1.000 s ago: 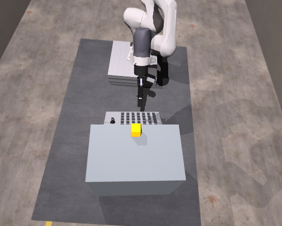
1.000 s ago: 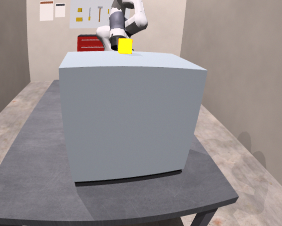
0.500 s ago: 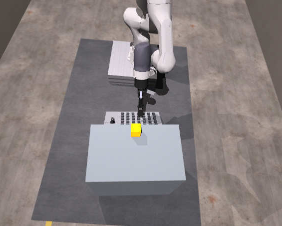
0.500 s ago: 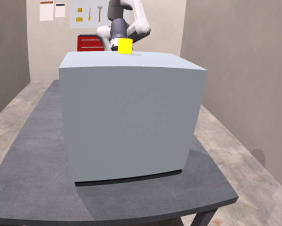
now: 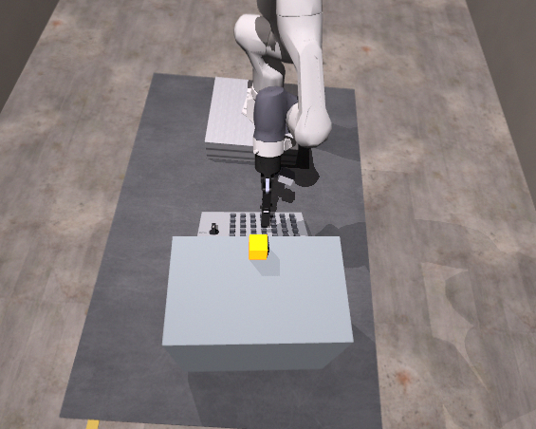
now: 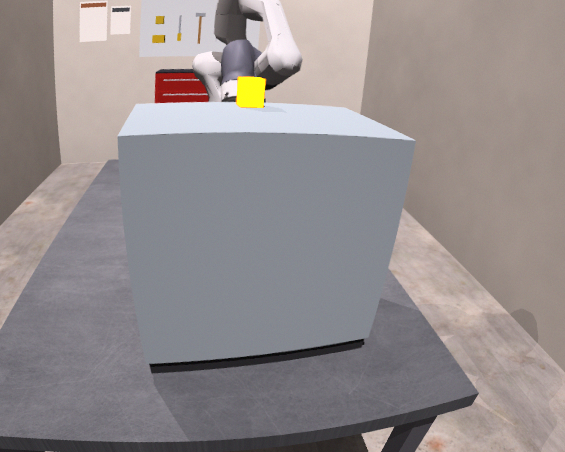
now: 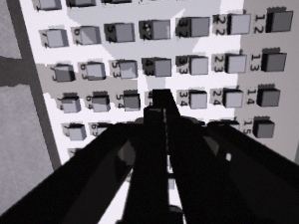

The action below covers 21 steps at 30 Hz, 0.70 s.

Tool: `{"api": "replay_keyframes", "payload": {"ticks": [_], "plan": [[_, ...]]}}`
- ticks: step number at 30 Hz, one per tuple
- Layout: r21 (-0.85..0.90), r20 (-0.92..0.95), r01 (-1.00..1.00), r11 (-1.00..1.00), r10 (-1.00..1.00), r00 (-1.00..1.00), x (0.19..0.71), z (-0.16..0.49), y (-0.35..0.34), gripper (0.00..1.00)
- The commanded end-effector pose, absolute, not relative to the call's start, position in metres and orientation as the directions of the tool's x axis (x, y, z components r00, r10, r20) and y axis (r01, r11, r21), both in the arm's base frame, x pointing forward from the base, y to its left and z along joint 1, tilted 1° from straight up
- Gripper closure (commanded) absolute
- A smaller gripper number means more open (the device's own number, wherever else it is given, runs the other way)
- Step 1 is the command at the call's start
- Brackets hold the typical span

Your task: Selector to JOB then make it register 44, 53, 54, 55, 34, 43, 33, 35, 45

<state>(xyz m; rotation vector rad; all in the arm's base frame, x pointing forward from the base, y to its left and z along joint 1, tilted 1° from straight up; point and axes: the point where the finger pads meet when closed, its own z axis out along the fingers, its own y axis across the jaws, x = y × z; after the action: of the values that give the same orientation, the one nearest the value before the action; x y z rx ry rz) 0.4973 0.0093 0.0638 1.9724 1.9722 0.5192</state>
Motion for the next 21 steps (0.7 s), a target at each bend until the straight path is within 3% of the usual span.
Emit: {"api": "replay_keyframes", "payload": {"ticks": [1, 21], "plan": [[0.531, 0.012, 0.846, 0.039, 0.999, -0.053, 0.5000, 0.0601, 0.0055, 0.90], [0.531, 0.012, 0.846, 0.039, 0.999, -0.053, 0.5014, 0.0579, 0.0056, 0.90]]}}
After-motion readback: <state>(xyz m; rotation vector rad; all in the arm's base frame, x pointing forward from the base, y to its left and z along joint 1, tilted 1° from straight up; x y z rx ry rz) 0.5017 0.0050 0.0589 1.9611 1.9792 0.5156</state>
